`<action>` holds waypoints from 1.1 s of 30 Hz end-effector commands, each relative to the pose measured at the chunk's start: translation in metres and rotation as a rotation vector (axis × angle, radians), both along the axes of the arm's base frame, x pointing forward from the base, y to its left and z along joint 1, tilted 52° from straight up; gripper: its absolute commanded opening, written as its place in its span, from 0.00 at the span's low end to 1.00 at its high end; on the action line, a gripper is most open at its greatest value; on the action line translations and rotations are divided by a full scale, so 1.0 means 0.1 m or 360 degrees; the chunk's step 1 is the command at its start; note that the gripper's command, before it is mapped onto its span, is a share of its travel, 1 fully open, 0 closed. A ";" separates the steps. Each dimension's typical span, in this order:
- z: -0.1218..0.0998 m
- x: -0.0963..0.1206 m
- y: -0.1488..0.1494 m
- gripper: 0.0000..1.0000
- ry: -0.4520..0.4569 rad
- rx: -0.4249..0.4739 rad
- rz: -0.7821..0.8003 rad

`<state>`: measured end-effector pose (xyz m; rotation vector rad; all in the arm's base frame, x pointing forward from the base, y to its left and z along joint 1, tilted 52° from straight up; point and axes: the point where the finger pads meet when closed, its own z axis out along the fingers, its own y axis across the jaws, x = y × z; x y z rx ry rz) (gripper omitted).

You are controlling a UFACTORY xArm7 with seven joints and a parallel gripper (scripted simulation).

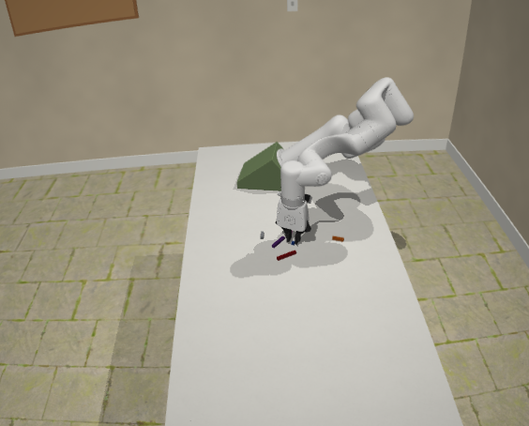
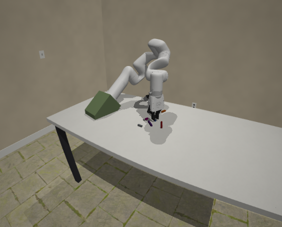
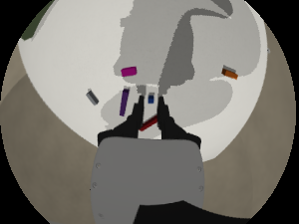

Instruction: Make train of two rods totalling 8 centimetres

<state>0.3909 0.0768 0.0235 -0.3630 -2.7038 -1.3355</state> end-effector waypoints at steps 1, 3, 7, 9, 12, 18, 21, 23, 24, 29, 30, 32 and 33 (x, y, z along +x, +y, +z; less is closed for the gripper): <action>0.00 0.01 -0.02 0.24 -0.0004 -0.0003 -0.0006; 0.00 0.01 -0.02 0.24 -0.0004 -0.0003 -0.0006; -0.01 0.01 -0.01 0.24 -0.0004 -0.0003 -0.0006; -0.01 0.01 0.00 0.24 -0.0004 -0.0003 -0.0006; -0.03 0.01 0.02 0.24 -0.0004 -0.0003 -0.0006; -0.06 0.01 0.06 0.24 -0.0004 -0.0003 -0.0006; -0.06 0.01 0.07 0.24 -0.0004 -0.0003 -0.0006; -0.07 0.01 0.08 0.24 -0.0004 -0.0003 -0.0006; -0.07 0.01 0.08 0.24 -0.0004 -0.0003 -0.0006; -0.08 0.01 0.09 0.24 -0.0004 -0.0003 -0.0006; -0.08 0.01 0.09 0.24 -0.0004 -0.0003 -0.0006; -0.08 0.01 0.09 0.24 -0.0004 -0.0003 -0.0006; -0.08 0.01 0.09 0.24 -0.0004 -0.0003 -0.0006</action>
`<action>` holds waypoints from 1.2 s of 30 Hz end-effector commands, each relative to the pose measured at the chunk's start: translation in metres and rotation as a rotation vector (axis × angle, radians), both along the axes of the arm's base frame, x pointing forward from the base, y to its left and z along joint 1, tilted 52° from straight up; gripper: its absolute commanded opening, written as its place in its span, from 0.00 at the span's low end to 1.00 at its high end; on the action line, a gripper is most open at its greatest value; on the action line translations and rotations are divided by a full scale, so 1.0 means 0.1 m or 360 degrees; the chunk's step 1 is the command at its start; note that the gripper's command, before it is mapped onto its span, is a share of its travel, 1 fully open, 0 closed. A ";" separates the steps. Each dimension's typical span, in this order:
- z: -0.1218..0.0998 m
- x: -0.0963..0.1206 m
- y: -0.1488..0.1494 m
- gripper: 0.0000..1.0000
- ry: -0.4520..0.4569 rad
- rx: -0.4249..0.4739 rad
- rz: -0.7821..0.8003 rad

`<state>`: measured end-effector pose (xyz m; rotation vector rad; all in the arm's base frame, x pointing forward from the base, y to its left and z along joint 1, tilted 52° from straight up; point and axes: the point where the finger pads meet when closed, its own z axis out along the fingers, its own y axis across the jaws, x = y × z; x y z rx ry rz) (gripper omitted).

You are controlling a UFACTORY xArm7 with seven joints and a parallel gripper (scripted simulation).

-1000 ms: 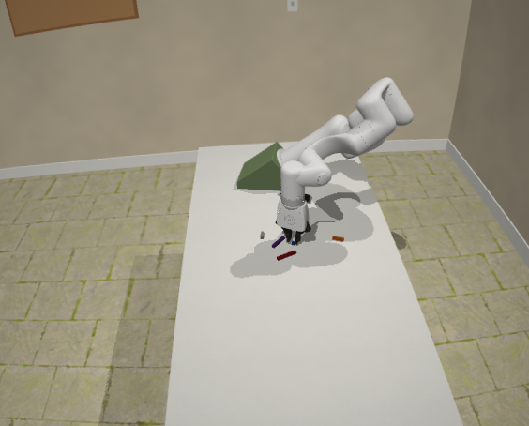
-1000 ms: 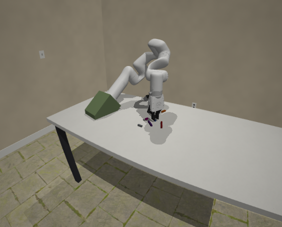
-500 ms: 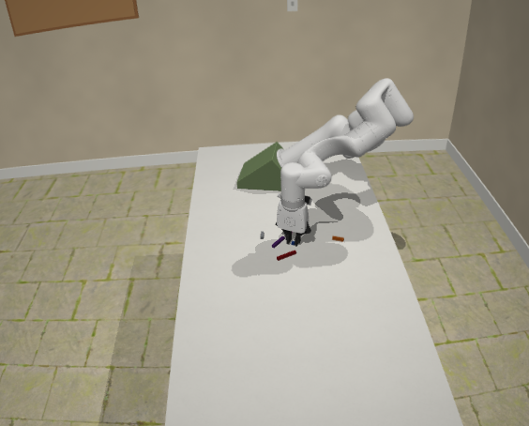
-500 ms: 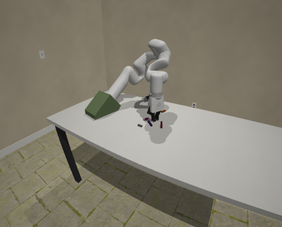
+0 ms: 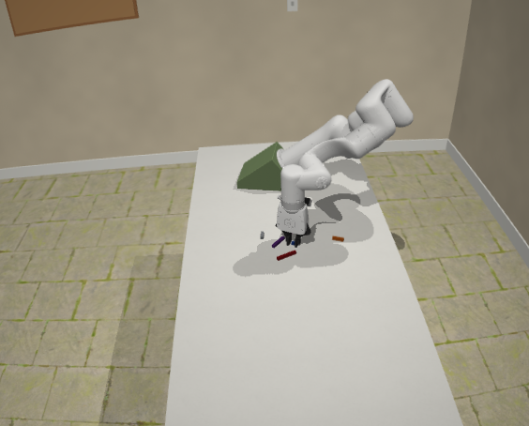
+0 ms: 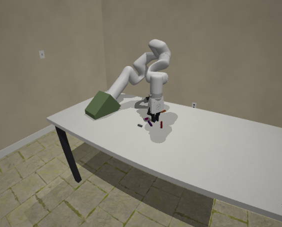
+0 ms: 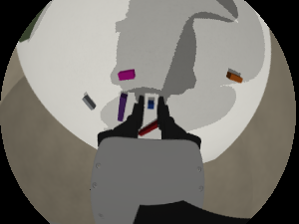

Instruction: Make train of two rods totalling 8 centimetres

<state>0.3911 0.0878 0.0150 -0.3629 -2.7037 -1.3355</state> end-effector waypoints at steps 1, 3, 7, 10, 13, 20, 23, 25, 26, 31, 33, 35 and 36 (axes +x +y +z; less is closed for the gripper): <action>0.00 0.01 -0.02 0.24 -0.0004 -0.0003 -0.0006; 0.00 0.01 -0.02 0.24 -0.0004 -0.0003 -0.0006; 0.00 0.01 -0.02 0.24 -0.0004 -0.0003 -0.0006; 0.00 0.01 -0.02 0.24 -0.0004 -0.0003 -0.0006; 0.00 0.01 -0.02 0.24 -0.0004 -0.0003 -0.0006; 0.00 0.01 -0.02 0.24 -0.0004 -0.0003 -0.0006; 0.00 0.01 -0.02 0.24 -0.0004 -0.0003 -0.0006; 0.00 0.01 -0.02 0.24 -0.0004 -0.0003 -0.0006; 0.00 0.01 -0.02 0.24 -0.0004 -0.0003 -0.0006; 0.00 0.01 -0.02 0.24 -0.0004 -0.0003 -0.0006; 0.00 0.01 -0.02 0.04 -0.0004 -0.0003 -0.0006; 0.00 0.01 -0.02 0.04 -0.0004 -0.0003 -0.0006; 0.00 0.01 -0.02 0.04 -0.0004 -0.0003 -0.0006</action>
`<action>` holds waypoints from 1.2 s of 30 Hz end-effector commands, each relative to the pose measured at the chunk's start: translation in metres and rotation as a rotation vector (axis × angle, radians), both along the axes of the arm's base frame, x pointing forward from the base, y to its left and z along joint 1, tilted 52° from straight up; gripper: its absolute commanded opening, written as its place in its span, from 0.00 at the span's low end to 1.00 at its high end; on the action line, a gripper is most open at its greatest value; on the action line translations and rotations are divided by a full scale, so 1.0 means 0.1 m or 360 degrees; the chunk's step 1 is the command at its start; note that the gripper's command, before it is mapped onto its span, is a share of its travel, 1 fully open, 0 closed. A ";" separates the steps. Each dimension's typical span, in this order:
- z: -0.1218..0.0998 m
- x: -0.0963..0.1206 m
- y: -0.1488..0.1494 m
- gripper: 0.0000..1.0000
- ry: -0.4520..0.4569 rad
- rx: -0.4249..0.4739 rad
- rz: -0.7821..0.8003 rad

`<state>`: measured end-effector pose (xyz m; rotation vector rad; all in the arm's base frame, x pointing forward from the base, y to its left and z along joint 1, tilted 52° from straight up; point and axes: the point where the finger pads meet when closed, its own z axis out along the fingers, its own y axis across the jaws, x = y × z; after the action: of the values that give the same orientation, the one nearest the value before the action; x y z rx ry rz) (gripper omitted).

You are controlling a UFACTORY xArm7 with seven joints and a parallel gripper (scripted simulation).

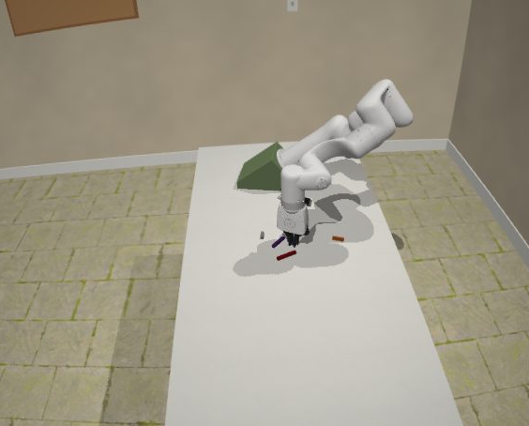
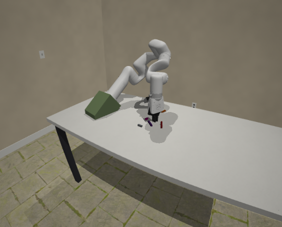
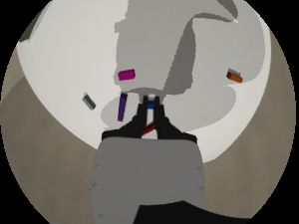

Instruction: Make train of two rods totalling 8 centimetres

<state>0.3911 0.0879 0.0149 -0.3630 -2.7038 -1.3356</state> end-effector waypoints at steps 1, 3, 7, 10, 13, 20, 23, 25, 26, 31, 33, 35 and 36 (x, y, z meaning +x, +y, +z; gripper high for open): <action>0.00 0.01 -0.02 0.04 -0.0003 -0.0003 -0.0006; 0.00 0.01 -0.02 0.04 -0.0003 -0.0003 -0.0006; 0.00 0.01 -0.02 0.04 -0.0003 -0.0003 -0.0006; 0.00 0.01 -0.02 0.04 -0.0003 -0.0003 -0.0006; 0.00 0.01 -0.02 0.04 -0.0003 -0.0003 -0.0006; 0.00 0.01 -0.02 0.04 -0.0003 -0.0003 -0.0006; 0.00 0.01 -0.02 0.04 -0.0003 -0.0003 -0.0006; 0.00 0.01 -0.02 0.04 -0.0003 -0.0003 -0.0006; 0.00 0.01 -0.02 0.04 -0.0003 -0.0003 -0.0006; 0.00 0.01 -0.02 0.04 -0.0003 -0.0003 -0.0006; 0.01 0.01 -0.03 0.04 -0.0004 -0.0003 -0.0006; 0.02 0.01 -0.04 0.04 -0.0004 -0.0003 -0.0006; 0.02 0.01 -0.04 0.04 -0.0004 -0.0003 -0.0006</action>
<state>0.3910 0.0869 0.0158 -0.3626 -2.7034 -1.3356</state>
